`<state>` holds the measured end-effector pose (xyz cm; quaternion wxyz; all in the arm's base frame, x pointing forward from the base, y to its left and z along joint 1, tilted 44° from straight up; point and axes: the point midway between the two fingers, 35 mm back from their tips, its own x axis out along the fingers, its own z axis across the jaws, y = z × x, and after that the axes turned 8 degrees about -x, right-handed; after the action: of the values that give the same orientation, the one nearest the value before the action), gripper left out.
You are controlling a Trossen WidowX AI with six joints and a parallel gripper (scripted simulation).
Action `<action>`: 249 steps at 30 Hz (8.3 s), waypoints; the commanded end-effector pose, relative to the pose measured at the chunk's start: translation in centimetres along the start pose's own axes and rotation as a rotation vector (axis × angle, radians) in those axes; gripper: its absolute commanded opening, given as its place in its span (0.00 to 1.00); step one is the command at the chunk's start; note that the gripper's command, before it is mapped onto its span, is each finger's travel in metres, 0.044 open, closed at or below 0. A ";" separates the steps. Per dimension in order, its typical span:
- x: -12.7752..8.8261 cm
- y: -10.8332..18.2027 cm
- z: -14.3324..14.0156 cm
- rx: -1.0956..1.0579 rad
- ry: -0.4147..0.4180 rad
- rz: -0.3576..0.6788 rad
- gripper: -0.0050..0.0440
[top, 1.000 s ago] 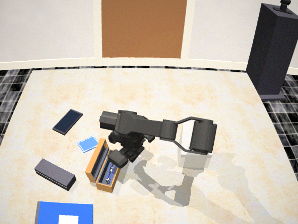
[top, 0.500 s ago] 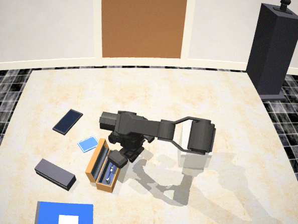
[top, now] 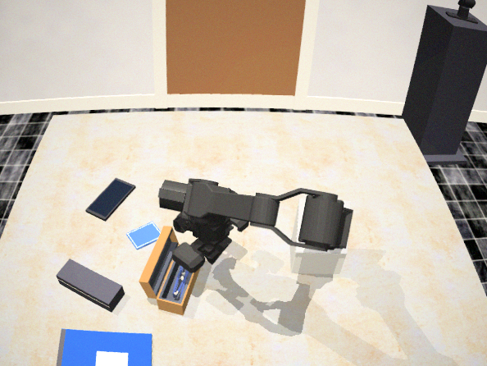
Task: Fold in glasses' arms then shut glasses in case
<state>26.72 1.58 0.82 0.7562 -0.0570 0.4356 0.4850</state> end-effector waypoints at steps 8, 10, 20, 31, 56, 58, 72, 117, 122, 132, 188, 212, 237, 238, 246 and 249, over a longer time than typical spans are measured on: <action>0.0 -0.8 -0.1 0.001 0.002 0.003 0.10; 0.0 -0.9 -0.1 0.001 0.002 0.003 0.10; 0.0 -1.6 -0.2 0.001 0.002 0.003 0.10; 0.0 -2.2 -0.2 0.001 0.002 0.003 0.10; 0.1 -3.6 -0.3 0.001 0.002 0.003 0.10; 0.1 -3.6 -0.3 0.001 0.002 0.003 0.10; 0.1 -3.6 -0.3 0.001 0.002 0.003 0.10; 0.1 -3.6 -0.3 0.001 0.002 0.003 0.10; 0.0 -3.1 -0.3 0.001 0.002 0.003 0.10; 0.1 1.4 0.1 0.001 0.001 0.003 0.10; -6.7 -5.4 4.5 1.171 0.003 0.001 0.10; -7.2 -9.1 6.8 1.869 0.004 0.000 0.10; -7.3 -12.8 9.1 2.665 0.004 -0.001 0.10; -7.3 -12.9 9.2 2.683 0.004 -0.001 0.10; -7.3 -12.9 9.2 2.689 0.004 -0.001 0.10; -3.9 -13.1 9.2 2.685 0.053 0.017 0.10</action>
<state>41.39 -5.41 7.38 0.2294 0.7246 0.5703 -0.3116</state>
